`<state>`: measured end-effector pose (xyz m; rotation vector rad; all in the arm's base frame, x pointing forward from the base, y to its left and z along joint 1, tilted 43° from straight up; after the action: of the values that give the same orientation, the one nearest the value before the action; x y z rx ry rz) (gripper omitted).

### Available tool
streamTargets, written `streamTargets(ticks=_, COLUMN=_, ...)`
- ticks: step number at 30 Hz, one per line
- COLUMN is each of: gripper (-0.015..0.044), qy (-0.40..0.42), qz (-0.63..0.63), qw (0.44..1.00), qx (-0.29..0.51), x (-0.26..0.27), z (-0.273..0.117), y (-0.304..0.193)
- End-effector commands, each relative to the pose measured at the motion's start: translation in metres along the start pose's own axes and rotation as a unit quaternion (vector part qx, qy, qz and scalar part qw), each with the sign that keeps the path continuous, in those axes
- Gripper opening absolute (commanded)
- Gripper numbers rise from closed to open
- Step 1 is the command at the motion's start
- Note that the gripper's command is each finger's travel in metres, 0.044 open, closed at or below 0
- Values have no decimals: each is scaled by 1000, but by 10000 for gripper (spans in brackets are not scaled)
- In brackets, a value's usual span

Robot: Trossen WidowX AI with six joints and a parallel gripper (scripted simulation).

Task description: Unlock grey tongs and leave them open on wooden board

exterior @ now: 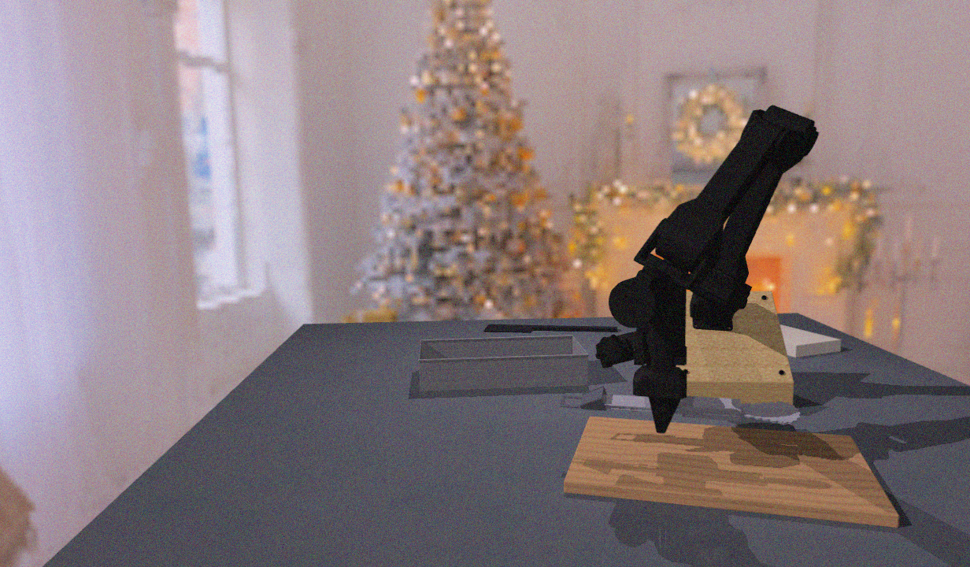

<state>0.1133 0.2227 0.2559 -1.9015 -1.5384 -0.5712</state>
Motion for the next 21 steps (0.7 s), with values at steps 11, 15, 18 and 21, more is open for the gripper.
streamTargets(ticks=11, gripper=270, qy=0, qz=0, qw=1000, qx=0, x=0, z=0, y=0)
streamTargets(ticks=15, gripper=375, qy=0, qz=0, qw=1000, qx=0, x=0, z=0, y=0)
streamTargets(ticks=18, gripper=440, qy=0, qz=0, qw=1000, qx=0, x=0, z=0, y=0)
streamTargets(ticks=21, gripper=440, qy=0, qz=0, qw=1000, qx=0, x=0, z=0, y=0)
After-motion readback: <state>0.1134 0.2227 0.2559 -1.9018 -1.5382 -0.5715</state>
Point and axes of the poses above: the point midway between the two fingers, 35 mm back from their tips, its own z axis out along the fingers, its own x axis across the jaws, y = z × x, the point moved 9 cm from there along -z, back along the fingers, and after that the axes turned 7 degrees about z, right-handed, at the moved point
